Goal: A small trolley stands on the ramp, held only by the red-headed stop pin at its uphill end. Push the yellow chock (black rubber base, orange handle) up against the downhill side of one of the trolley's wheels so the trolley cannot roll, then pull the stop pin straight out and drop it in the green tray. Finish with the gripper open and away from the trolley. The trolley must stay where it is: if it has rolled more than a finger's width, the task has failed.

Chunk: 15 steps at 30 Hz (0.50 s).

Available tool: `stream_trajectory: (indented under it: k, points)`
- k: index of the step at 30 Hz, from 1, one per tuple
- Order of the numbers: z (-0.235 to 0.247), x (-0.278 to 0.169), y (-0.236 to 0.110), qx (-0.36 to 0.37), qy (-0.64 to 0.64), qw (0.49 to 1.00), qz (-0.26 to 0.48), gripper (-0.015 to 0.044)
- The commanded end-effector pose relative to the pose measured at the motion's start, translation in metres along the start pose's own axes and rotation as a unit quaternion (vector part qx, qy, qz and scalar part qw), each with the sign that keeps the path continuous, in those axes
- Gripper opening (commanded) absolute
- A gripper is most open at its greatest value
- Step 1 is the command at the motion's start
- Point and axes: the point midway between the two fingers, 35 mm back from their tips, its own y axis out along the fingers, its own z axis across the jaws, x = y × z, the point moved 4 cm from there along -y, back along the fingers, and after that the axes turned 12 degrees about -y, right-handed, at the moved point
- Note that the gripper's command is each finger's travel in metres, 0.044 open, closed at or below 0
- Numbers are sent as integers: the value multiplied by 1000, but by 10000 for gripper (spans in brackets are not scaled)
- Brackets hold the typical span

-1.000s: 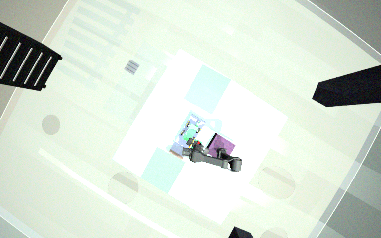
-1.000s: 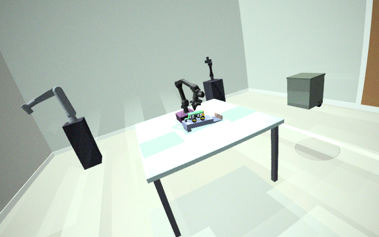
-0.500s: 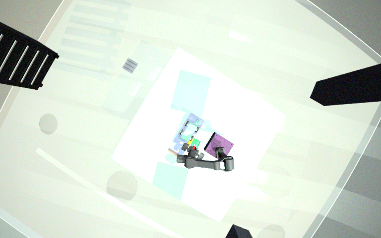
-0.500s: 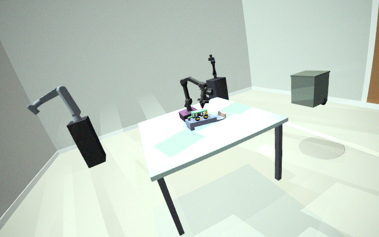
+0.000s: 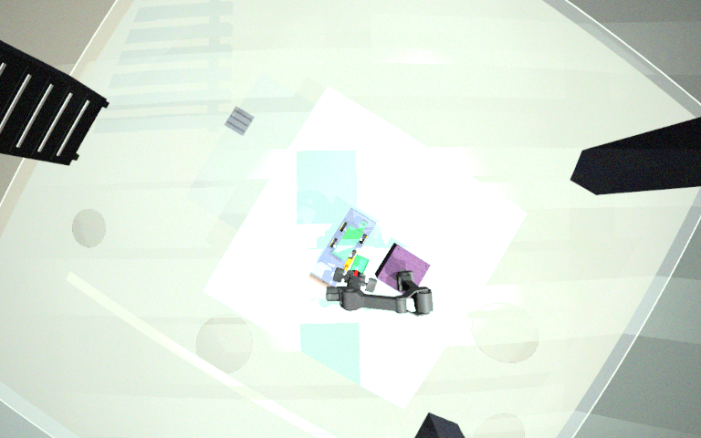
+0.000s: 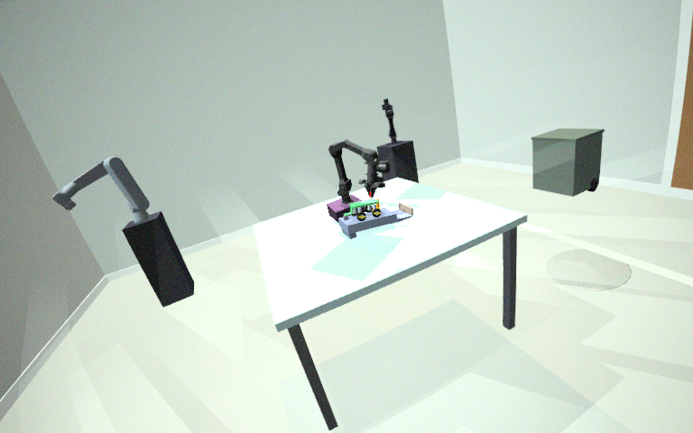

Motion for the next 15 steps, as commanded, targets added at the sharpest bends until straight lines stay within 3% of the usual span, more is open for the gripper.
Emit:
stream_trajectory:
  k: [1, 15]
  points:
    - [1, -1, -1, -11, -56, 998, -9, 0]
    - [6, -5, -1, -51, -268, 962, -21, 0]
